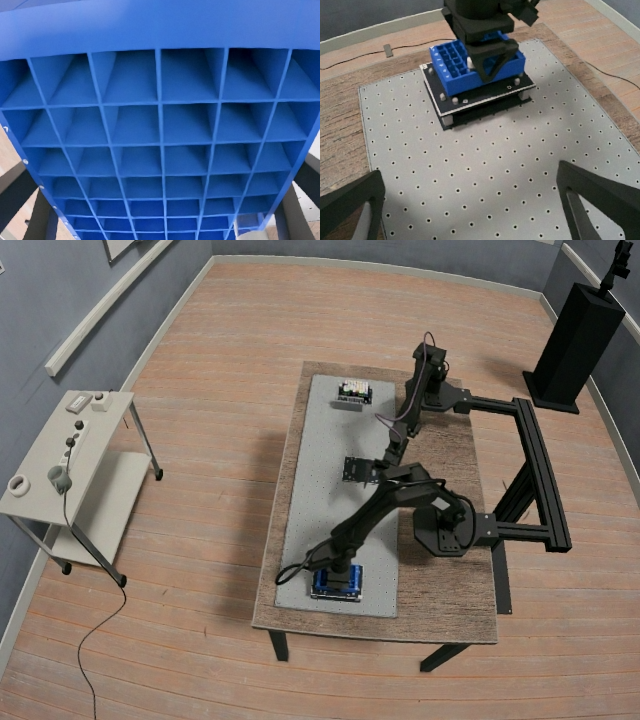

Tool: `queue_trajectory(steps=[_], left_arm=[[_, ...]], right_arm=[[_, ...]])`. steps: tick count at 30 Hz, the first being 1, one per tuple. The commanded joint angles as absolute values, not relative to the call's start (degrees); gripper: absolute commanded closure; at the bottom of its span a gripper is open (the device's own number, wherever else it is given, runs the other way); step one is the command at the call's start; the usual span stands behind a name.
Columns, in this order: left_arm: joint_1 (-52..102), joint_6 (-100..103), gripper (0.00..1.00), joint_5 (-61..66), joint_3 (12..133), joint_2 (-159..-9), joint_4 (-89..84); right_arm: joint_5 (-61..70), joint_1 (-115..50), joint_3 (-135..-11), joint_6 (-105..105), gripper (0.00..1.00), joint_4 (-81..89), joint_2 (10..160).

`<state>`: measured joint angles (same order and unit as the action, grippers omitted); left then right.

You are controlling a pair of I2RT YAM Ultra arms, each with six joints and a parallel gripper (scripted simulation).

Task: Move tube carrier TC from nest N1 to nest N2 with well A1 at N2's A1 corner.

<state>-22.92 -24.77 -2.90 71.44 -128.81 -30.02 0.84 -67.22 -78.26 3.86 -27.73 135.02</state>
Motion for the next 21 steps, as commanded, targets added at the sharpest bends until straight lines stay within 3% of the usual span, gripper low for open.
queue_trajectory(steps=[1, 21], left_arm=[[-21.97, -25.1, 0.16, -2.37, 71.24, -129.5, -28.5], [-22.85, -25.55, 0.16, -2.42, 73.16, -131.06, -30.52]], right_arm=[[0.99, -67.5, -79.37, 3.97, 0.0, -27.57, 133.42], [0.99, -67.5, -79.37, 3.97, 0.0, -27.57, 133.42]])
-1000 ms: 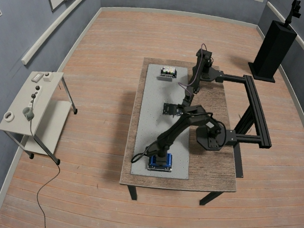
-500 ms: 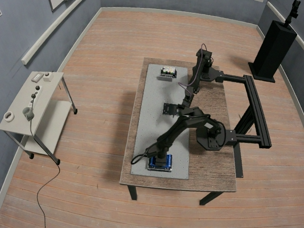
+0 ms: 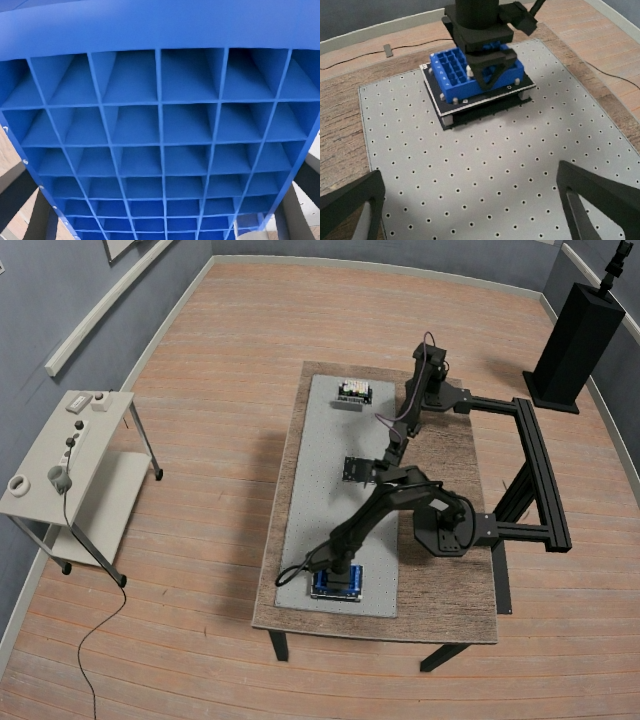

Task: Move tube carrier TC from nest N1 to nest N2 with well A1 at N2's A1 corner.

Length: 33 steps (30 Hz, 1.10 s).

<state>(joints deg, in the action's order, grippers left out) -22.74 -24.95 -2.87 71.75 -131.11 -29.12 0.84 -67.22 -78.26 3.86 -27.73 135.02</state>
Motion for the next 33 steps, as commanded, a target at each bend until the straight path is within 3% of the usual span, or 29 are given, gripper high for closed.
queue_trajectory(steps=[1, 2, 3, 33], left_arm=[[-22.85, -25.55, 0.16, -2.42, 73.16, -131.06, -30.53], [-22.85, -25.55, 0.05, -2.42, 73.16, -131.06, -30.53], [-22.85, -25.43, 0.0, -2.43, 73.17, -131.06, -30.53], [-21.21, -24.06, 0.0, -3.19, 76.18, -121.35, -39.99]], right_arm=[[0.99, -67.5, -79.37, 3.97, 0.0, -27.57, 133.42], [0.99, -67.5, -79.37, 3.97, 0.0, -27.57, 133.42], [0.99, -67.5, -79.37, 3.97, 0.0, -27.57, 133.42], [0.99, -67.5, -79.37, 3.97, 0.0, -27.57, 133.42]])
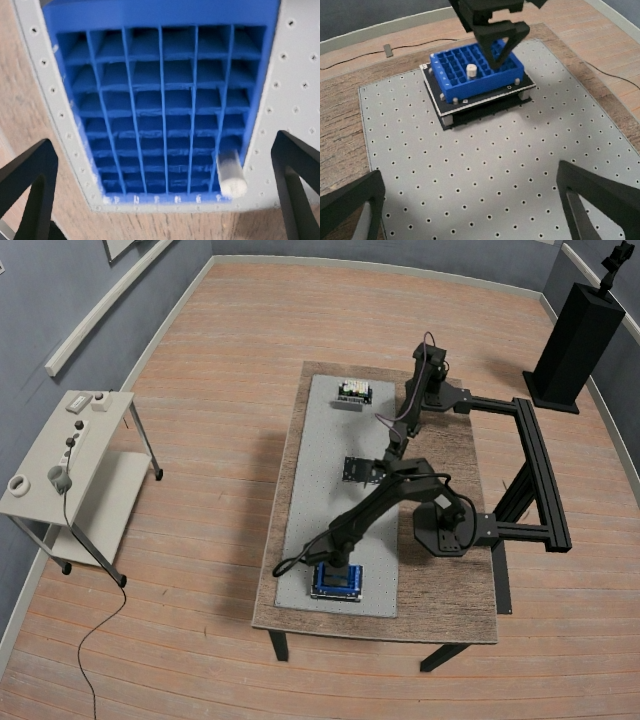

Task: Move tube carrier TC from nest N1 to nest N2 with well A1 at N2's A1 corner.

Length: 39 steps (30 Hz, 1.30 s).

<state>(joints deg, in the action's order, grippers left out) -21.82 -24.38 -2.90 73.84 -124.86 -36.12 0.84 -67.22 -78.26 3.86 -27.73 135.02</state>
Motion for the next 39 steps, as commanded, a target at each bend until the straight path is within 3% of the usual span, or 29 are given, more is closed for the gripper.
queue_trajectory(steps=[1, 17, 39], left_arm=[[-21.18, -23.96, 0.0, -2.92, 76.42, -120.69, -40.89], [-22.68, -20.08, 0.0, -2.25, 71.8, -119.77, -32.07], [-21.85, 1.52, 0.0, -2.61, 33.56, -92.96, 11.09]], right_arm=[[0.99, -67.5, -79.37, 3.97, 0.0, -27.57, 133.42], [0.99, -67.5, -79.37, 3.97, 0.0, -27.57, 133.42], [0.99, -67.5, -79.37, 3.97, 0.0, -27.57, 133.42]])
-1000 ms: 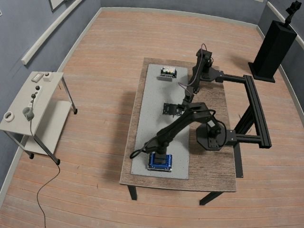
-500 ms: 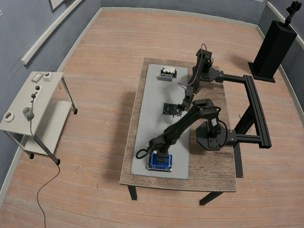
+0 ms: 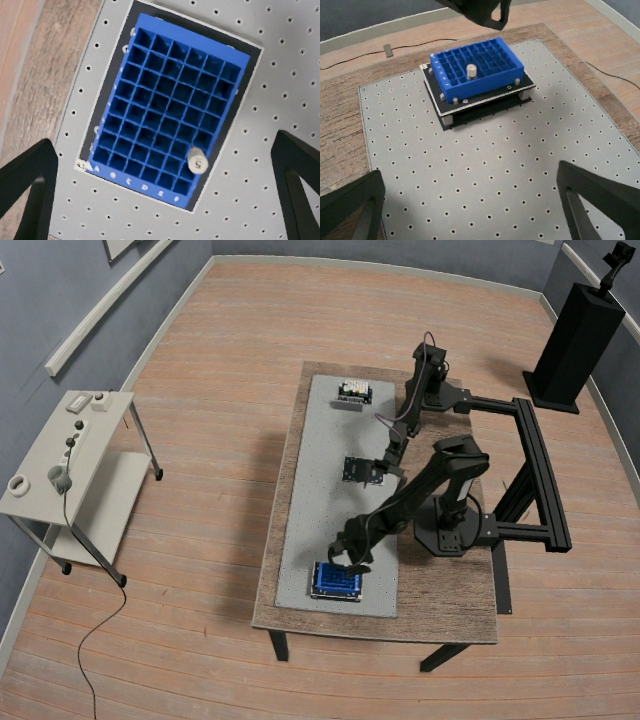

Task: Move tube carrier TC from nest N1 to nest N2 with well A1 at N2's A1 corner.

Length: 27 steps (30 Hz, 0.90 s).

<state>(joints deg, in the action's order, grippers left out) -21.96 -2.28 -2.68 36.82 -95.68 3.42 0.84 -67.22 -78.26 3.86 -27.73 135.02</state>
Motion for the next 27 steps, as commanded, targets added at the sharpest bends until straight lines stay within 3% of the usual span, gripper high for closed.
queue_trajectory(steps=[1, 27], left_arm=[[-21.78, 1.99, 0.0, -2.7, 32.32, -92.24, 12.35], [-21.74, 2.74, 0.0, -2.87, 27.89, -90.46, 15.97]], right_arm=[[0.99, -67.5, -79.37, 3.97, 0.0, -27.57, 133.42], [0.99, -67.5, -79.37, 3.97, 0.0, -27.57, 133.42]])
